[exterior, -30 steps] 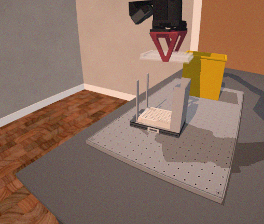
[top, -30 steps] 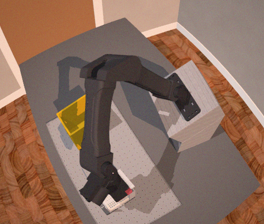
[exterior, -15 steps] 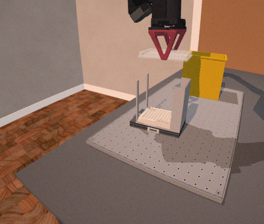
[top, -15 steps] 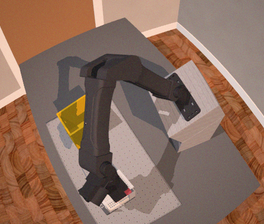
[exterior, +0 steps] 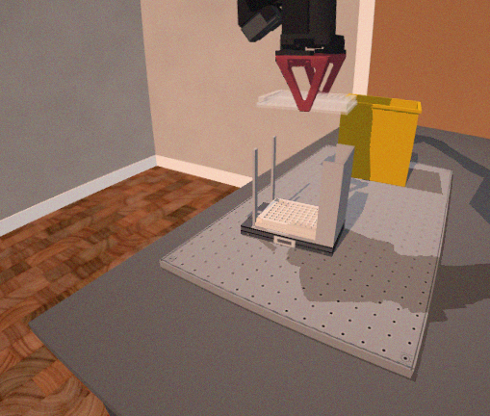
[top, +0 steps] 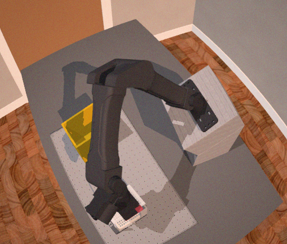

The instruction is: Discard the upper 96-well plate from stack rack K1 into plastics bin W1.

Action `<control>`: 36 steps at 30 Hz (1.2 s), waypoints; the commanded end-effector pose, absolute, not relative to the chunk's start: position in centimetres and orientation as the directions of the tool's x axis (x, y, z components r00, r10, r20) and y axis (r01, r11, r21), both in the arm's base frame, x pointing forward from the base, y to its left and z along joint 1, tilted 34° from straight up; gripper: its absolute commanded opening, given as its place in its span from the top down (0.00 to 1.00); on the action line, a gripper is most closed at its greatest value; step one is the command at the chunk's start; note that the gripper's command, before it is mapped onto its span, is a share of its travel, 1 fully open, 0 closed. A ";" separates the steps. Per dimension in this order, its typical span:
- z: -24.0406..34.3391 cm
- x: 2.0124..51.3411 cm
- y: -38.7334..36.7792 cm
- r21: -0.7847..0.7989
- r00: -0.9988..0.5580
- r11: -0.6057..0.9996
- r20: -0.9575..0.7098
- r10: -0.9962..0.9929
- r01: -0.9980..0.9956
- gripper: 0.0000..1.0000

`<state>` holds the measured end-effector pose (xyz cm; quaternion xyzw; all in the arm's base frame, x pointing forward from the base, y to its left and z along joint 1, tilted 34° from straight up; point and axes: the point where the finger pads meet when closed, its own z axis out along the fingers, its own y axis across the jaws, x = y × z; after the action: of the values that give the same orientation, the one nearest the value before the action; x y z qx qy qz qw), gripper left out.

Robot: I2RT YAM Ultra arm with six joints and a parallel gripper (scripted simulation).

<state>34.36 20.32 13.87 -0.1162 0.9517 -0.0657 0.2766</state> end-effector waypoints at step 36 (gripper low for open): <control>15.3 34.5 17.4 -0.170 -0.801 0.969 -0.547 -0.245 -0.180 1.00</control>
<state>34.66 18.03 14.23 -0.1064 0.9519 -0.0668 0.2796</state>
